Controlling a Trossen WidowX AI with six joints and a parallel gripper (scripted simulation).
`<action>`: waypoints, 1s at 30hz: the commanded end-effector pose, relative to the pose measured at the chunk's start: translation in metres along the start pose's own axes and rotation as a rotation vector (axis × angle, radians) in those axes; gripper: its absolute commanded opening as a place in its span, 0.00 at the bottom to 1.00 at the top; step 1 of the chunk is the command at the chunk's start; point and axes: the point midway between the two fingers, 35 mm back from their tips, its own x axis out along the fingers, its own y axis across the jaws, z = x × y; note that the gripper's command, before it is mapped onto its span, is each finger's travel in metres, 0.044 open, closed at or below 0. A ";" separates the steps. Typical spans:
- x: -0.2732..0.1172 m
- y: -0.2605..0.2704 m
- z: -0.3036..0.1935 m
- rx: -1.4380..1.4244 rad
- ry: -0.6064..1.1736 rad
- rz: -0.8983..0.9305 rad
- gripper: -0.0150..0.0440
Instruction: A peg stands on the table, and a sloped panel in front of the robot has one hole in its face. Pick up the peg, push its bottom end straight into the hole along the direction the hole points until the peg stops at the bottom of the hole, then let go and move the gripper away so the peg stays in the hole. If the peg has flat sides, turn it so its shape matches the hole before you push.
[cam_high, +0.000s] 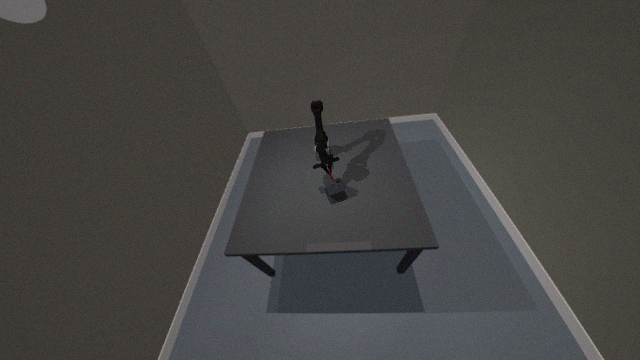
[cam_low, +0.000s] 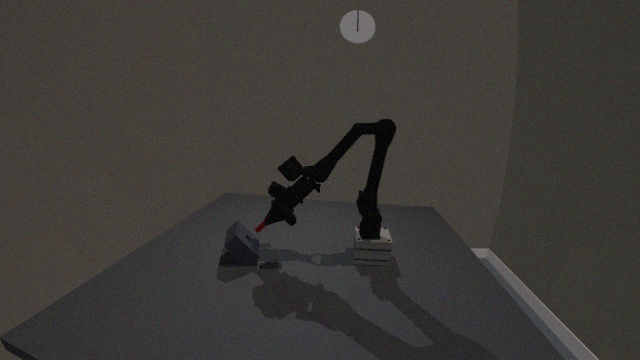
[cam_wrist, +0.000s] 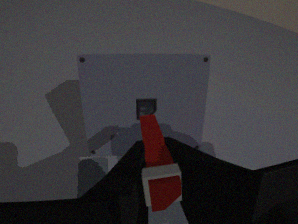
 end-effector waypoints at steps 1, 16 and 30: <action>0.002 0.000 -0.001 0.025 -0.006 0.002 0.25; 0.013 -0.002 -0.002 0.098 -0.031 -0.005 0.25; 0.032 -0.002 -0.002 0.101 -0.033 -0.004 0.25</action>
